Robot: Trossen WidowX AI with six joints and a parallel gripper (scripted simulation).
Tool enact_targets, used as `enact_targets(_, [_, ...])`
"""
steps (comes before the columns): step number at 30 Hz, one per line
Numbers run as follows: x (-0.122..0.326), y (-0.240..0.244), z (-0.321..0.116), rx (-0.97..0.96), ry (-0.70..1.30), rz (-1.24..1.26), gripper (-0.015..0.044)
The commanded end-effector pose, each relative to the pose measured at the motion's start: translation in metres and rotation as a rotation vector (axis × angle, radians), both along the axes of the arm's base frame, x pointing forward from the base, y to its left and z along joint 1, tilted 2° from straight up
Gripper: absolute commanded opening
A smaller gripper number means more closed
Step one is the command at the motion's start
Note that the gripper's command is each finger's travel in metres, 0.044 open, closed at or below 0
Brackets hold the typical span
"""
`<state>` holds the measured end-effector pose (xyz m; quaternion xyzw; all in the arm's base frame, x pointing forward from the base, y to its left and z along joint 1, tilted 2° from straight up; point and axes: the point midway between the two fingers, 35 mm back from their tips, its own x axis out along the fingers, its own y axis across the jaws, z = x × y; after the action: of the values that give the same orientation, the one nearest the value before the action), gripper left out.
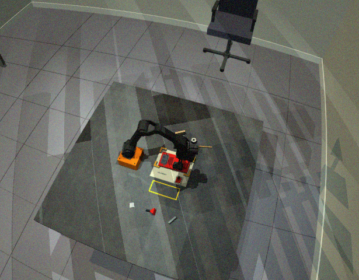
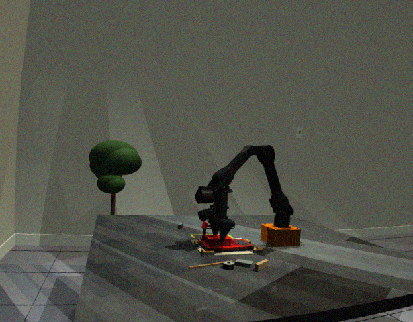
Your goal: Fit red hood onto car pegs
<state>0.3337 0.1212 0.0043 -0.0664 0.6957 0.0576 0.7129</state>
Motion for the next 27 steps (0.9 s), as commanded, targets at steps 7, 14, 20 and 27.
enact_targets(7, [0.000,0.000,0.000,0.000,0.000,0.000,0.0420])
enact_targets(14, [0.001,0.001,0.026,-0.001,0.000,0.000,0.0440])
enact_targets(20, [-0.001,0.001,0.071,-0.003,0.001,0.000,0.0440])
enact_targets(27, [-0.001,0.001,0.071,-0.003,0.001,0.000,0.0440])
